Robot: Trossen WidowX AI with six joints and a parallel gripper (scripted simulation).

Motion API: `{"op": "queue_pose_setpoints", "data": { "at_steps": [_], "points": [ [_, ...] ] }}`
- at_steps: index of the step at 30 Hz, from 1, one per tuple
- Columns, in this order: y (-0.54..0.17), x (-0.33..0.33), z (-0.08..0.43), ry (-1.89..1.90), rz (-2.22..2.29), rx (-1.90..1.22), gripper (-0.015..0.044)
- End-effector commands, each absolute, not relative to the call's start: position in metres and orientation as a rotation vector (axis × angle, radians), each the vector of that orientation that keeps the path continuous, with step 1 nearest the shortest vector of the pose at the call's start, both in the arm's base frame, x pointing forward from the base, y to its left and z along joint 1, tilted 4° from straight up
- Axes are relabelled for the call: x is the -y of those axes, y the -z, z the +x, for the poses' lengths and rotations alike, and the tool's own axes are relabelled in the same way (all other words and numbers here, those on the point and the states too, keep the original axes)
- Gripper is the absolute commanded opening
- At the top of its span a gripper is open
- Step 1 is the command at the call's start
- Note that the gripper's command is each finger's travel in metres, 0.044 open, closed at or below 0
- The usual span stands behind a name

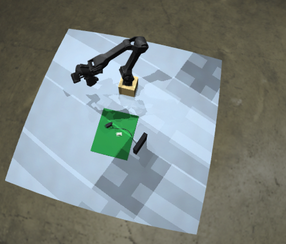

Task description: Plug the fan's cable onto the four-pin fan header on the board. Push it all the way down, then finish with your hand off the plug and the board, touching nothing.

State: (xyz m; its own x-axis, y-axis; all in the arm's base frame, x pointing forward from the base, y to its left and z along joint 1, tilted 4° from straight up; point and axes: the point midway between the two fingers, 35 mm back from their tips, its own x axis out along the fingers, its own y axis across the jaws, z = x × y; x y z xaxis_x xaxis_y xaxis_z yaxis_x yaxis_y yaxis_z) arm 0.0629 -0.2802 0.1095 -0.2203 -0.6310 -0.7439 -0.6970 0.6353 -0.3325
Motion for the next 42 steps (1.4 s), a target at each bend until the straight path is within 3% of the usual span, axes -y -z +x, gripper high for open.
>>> {"op": "queue_pose_setpoints", "data": {
  "at_steps": [1, 9, 16, 27, 34, 42],
  "points": [
    [-0.093, 0.258, 0.134, -0.437, -1.271, -1.742, 0.0440],
    [-0.066, 0.178, 0.234, -1.002, -1.602, -1.363, 0.0440],
    [-0.046, 0.081, 0.283, -1.478, -1.828, -0.966, 0.0440],
    [-0.044, 0.070, 0.286, -1.529, -1.848, -0.918, 0.0440],
    [0.015, 0.067, 0.284, -1.529, -1.848, -0.918, 0.0440],
    [0.021, 0.067, 0.283, -1.529, -1.848, -0.918, 0.0440]
  ]
}}
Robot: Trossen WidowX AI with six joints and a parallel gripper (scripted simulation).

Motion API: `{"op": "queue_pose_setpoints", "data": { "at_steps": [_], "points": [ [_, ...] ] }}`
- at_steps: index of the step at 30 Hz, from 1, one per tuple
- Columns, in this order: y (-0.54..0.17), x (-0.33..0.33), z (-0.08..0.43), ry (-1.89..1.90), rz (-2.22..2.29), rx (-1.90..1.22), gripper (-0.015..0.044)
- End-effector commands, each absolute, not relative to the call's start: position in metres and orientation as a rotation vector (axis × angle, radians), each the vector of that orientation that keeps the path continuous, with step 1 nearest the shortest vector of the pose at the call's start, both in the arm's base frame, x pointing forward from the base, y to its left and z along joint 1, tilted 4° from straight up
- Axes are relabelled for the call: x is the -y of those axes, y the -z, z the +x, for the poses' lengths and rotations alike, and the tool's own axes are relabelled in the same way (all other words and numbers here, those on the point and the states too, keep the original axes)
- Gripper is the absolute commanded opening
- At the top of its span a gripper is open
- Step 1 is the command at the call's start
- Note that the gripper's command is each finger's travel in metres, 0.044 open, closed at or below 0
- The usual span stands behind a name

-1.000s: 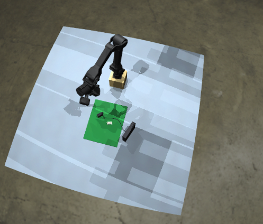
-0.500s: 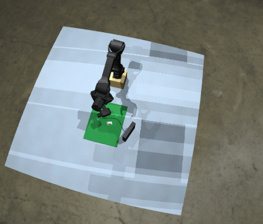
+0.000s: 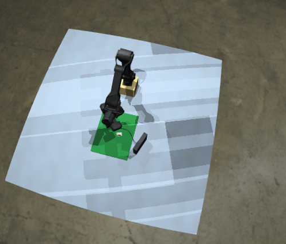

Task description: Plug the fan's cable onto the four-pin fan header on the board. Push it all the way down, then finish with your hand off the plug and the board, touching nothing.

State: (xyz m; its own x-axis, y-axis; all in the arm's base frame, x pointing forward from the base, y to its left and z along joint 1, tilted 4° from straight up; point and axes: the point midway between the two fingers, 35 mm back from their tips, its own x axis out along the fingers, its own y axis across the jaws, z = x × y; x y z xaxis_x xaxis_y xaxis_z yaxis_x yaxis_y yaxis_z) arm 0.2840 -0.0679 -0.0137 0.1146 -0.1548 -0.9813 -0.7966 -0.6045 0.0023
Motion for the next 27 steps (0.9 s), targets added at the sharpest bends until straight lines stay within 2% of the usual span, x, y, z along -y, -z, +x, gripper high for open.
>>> {"op": "queue_pose_setpoints", "data": {
  "at_steps": [1, 27],
  "points": [
    [0.022, 0.067, 0.283, -1.529, -1.848, -0.918, 0.0440],
    [0.058, 0.065, 0.281, -1.529, -1.848, -0.918, 0.0440]
  ]
}}
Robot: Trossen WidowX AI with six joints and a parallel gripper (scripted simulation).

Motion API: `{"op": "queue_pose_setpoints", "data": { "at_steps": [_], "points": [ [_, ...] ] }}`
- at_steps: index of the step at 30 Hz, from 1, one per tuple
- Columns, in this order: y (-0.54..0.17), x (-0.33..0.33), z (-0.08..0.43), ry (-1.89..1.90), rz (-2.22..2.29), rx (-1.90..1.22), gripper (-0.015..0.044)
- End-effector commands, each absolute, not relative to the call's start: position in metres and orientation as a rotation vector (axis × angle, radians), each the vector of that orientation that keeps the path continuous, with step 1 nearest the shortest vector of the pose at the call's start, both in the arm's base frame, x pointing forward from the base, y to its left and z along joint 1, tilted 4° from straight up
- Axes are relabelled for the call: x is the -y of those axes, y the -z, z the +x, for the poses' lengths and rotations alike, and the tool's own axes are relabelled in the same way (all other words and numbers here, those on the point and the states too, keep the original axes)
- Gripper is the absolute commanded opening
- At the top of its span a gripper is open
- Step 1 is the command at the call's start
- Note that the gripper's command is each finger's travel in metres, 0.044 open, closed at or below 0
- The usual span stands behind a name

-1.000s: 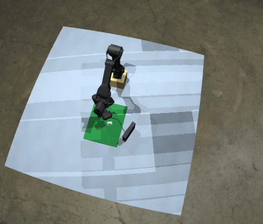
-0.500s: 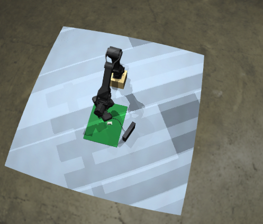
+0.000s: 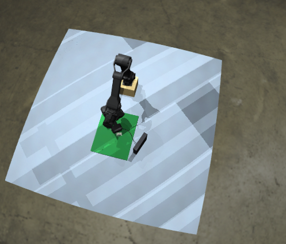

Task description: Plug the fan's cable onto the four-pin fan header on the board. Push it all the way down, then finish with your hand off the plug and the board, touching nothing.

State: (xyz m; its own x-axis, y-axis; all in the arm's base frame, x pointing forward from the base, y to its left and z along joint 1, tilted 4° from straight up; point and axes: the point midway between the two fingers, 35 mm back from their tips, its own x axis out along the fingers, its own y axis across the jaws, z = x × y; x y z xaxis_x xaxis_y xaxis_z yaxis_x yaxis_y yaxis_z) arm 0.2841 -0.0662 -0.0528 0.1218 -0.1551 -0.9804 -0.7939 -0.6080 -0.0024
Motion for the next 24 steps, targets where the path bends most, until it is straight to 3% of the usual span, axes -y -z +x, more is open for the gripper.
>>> {"op": "queue_pose_setpoints", "data": {
  "at_steps": [1, 7, 15, 24],
  "points": [
    [0.0584, 0.0652, 0.2815, -1.529, -1.848, -0.918, 0.0440],
    [0.0584, 0.0652, 0.2815, -1.529, -1.848, -0.918, 0.0440],
    [0.0558, 0.0659, 0.2824, -1.526, -1.856, -0.917, 0.0230],
    [0.0558, 0.0659, 0.2824, -1.526, -1.856, -0.917, 0.0170]
  ]
}}
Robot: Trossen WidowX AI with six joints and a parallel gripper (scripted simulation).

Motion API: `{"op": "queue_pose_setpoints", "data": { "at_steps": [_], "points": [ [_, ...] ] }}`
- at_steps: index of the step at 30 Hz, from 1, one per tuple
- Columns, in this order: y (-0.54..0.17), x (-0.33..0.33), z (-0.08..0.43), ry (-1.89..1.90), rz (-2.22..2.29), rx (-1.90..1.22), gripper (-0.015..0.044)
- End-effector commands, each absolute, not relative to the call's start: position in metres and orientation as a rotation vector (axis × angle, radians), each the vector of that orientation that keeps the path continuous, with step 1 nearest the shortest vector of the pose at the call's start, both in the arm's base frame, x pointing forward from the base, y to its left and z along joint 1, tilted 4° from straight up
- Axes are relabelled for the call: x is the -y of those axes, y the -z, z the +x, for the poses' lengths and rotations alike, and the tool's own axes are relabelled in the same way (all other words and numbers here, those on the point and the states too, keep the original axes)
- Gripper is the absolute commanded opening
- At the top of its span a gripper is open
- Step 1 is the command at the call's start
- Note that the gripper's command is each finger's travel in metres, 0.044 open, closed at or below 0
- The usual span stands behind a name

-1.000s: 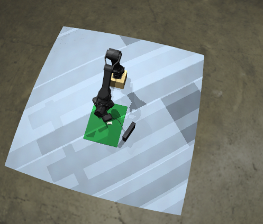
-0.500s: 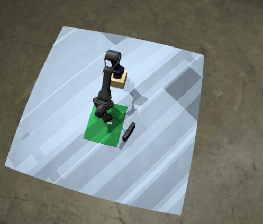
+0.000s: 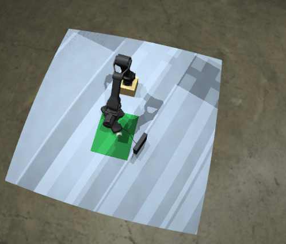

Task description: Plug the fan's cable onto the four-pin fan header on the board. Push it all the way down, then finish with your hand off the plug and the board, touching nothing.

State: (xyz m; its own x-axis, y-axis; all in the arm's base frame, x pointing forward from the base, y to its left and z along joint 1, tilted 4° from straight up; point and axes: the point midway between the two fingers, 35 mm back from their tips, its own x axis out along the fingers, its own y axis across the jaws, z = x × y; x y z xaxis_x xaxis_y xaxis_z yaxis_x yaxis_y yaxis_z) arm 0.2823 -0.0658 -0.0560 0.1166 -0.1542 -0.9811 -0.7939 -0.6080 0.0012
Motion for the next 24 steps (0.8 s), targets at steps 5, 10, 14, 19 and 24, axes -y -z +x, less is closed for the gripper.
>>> {"op": "queue_pose_setpoints", "data": {
  "at_steps": [5, 10, 14, 19, 24],
  "points": [
    [0.056, 0.066, 0.282, -1.526, -1.856, -0.917, 0.0137],
    [0.056, 0.066, 0.282, -1.526, -1.856, -0.917, 0.0103],
    [0.056, 0.066, 0.282, -1.526, -1.856, -0.917, 0.0077],
    [0.049, 0.066, 0.284, -1.526, -1.856, -0.917, 0.0000],
    [0.034, 0.067, 0.287, -1.527, -1.855, -0.918, 0.0000]
  ]
}}
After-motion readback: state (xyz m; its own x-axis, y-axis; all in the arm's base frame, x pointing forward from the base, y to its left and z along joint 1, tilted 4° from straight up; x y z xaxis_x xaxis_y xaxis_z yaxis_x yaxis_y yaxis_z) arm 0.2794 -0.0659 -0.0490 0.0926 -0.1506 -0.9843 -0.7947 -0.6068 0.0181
